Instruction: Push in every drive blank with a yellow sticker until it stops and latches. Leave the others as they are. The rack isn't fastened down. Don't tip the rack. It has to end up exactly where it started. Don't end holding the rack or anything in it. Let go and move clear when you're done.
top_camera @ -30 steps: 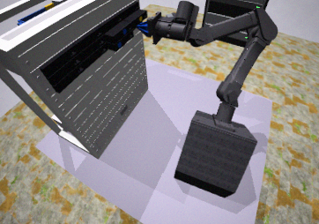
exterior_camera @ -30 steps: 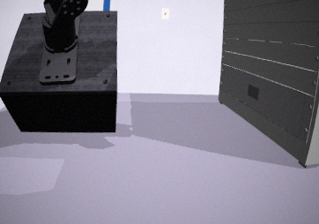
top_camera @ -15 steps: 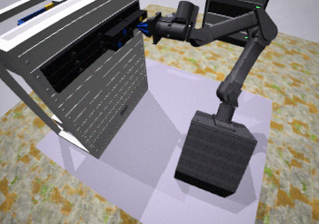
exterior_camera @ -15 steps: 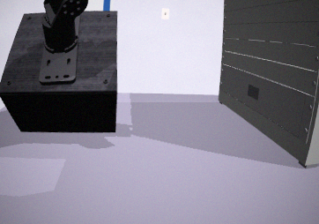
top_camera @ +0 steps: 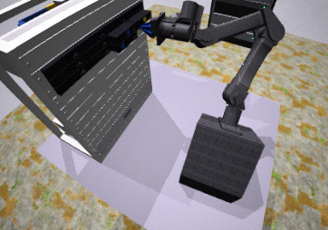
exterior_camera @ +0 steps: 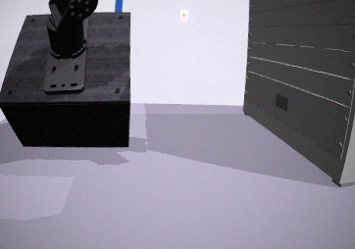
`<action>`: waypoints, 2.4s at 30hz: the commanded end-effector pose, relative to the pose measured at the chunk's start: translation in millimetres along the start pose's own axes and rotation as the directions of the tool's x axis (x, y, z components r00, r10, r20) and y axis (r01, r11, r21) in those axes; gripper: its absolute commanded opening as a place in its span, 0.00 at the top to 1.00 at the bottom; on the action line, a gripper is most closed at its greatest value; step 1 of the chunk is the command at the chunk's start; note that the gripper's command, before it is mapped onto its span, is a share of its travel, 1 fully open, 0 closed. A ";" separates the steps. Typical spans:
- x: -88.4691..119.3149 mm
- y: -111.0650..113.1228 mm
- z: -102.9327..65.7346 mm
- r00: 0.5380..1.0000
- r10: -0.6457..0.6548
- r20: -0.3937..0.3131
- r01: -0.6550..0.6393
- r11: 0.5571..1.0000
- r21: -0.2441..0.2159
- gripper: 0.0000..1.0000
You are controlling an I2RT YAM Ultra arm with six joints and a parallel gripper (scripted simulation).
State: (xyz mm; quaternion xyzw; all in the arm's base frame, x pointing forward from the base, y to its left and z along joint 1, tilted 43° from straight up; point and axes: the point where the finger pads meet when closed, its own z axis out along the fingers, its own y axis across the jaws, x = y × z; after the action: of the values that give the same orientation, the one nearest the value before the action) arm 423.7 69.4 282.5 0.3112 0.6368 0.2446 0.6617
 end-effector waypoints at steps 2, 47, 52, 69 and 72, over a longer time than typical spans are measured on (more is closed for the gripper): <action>-10.9 19.5 6.0 0.999 0.020 0.026 -0.019 0.999 -0.051 1.00; -12.1 17.0 13.2 0.999 0.019 0.030 -0.018 0.999 -0.046 1.00; -9.8 19.1 13.2 1.000 0.019 0.025 -0.018 0.999 -0.051 1.00; -9.8 19.1 13.2 1.000 0.019 0.025 -0.018 0.999 -0.051 1.00; -9.8 19.1 13.2 1.000 0.019 0.025 -0.018 0.999 -0.051 1.00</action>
State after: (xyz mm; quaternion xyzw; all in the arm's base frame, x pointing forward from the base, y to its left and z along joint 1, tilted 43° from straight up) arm 429.7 68.9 282.7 0.3113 0.6372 0.2444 0.6613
